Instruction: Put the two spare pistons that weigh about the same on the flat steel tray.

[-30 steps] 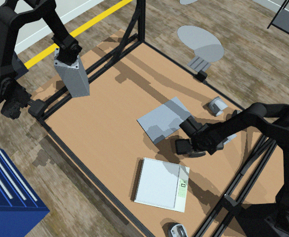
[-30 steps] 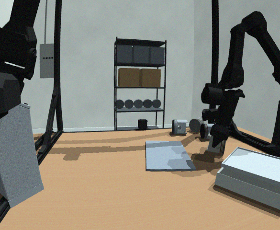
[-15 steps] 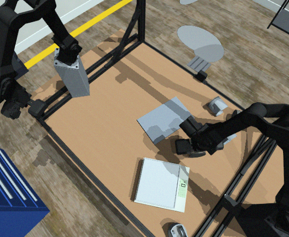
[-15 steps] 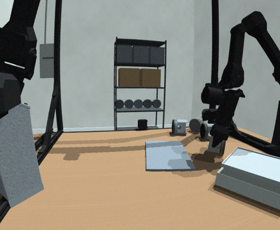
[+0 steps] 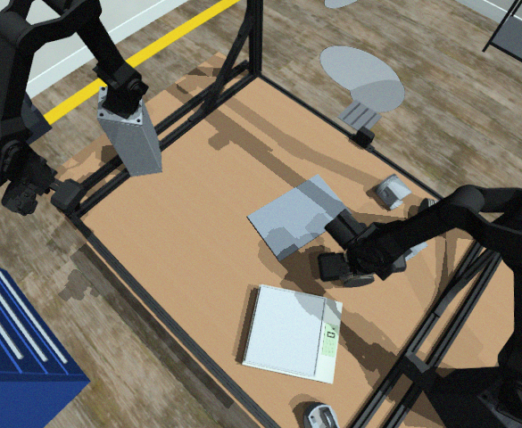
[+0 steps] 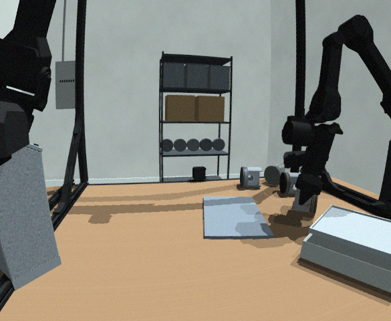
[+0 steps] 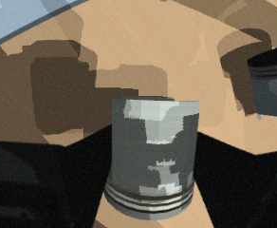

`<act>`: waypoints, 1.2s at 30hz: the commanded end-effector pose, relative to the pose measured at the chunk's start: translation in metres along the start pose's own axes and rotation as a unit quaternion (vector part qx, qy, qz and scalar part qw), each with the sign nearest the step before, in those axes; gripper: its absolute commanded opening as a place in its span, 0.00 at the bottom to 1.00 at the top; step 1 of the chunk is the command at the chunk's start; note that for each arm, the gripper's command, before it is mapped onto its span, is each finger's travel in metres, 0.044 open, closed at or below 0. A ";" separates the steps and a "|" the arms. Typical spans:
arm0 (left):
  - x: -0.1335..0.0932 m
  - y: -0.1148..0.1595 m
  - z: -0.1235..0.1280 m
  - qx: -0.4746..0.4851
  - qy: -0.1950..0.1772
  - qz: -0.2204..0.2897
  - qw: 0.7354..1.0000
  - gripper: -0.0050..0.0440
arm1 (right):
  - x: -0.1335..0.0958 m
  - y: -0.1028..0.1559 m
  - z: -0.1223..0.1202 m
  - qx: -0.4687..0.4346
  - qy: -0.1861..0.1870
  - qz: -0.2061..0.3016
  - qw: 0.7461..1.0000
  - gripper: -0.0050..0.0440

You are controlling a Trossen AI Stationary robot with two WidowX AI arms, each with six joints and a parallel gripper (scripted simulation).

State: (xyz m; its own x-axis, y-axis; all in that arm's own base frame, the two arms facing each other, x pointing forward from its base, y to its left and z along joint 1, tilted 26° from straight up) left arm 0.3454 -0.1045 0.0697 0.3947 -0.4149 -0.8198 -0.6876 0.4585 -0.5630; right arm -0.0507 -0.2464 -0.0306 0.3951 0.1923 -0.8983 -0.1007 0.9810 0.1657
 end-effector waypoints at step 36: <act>-0.058 -0.011 -0.010 0.003 -0.002 -0.007 1.000 0.43 | 0.000 0.000 0.000 0.000 -0.001 0.000 1.000 1.00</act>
State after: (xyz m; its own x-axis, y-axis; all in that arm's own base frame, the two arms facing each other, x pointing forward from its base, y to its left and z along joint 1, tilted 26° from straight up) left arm 0.3250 -0.0944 0.1162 0.3964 -0.4123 -0.8203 -0.6886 0.4574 -0.5627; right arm -0.0507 -0.2464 -0.0306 0.3951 0.1923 -0.8983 -0.1008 0.9810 0.1657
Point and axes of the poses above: on each arm, the point midway between the two fingers, 35 mm back from their tips, its own x axis out along the fingers, its own z axis across the jaws, y = z × x, the point moved 7 cm from there along -x, back along the fingers, and after that the axes turned 15 degrees about -x, right-handed, at the moved point
